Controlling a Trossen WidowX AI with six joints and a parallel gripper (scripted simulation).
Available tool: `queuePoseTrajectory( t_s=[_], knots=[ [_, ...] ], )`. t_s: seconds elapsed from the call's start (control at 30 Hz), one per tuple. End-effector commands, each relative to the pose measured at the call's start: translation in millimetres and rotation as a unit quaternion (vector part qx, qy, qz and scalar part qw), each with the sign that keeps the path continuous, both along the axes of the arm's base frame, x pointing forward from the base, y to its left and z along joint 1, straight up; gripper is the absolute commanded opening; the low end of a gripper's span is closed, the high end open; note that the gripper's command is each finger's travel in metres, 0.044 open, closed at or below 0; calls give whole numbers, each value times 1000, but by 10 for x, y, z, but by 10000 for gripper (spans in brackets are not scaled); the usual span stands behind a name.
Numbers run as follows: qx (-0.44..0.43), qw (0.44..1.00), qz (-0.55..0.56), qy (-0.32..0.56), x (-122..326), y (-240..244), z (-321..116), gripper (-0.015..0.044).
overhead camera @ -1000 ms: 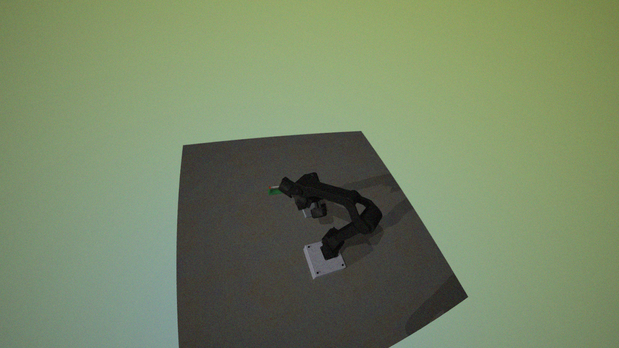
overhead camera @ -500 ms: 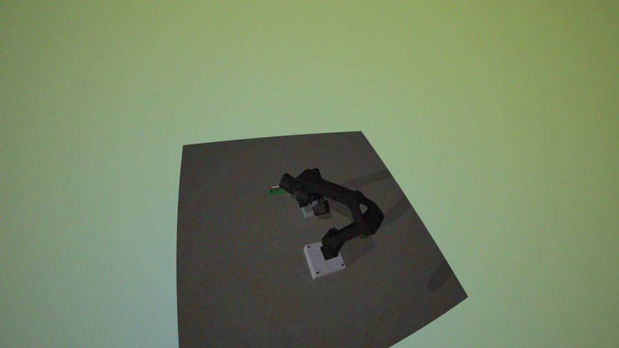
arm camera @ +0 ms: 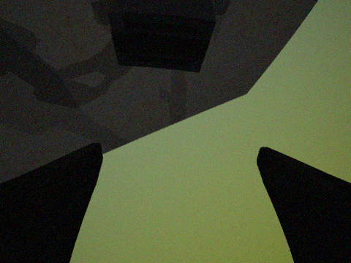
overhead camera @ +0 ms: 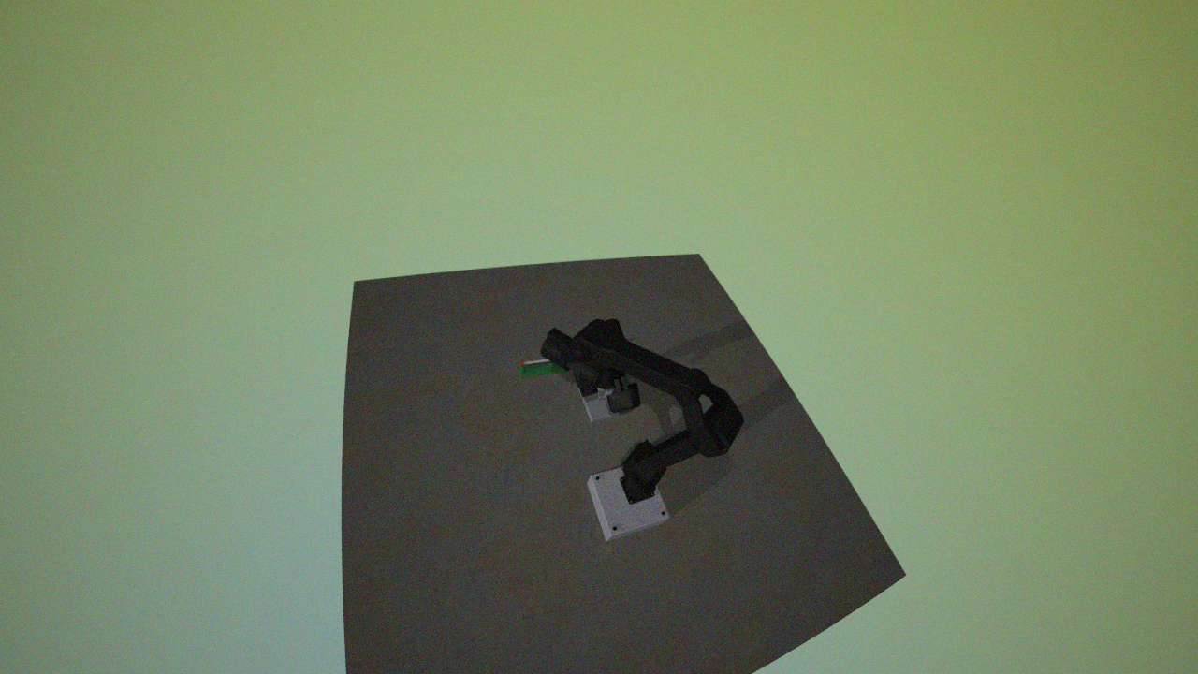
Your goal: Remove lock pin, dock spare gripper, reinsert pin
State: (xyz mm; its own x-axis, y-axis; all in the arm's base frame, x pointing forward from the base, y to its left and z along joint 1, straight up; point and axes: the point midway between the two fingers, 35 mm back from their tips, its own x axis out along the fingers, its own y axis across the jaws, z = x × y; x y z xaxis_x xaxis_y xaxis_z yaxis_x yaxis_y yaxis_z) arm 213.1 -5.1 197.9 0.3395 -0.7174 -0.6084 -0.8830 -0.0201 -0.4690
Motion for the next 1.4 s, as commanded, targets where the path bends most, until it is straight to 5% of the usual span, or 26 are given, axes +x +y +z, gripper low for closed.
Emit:
queuePoseTrajectory(
  t_s=[0.0,0.27,0.53,1.07,1.37],
  knots=[
    [5,1000,8,-2,23,87,4,387],
    [69,992,107,-16,8,1223,32,180],
    [86,991,100,8,113,1367,6,180],
    [262,941,34,209,1881,1067,-613,180],
    [271,938,34,214,1951,1018,-659,180]
  ],
)
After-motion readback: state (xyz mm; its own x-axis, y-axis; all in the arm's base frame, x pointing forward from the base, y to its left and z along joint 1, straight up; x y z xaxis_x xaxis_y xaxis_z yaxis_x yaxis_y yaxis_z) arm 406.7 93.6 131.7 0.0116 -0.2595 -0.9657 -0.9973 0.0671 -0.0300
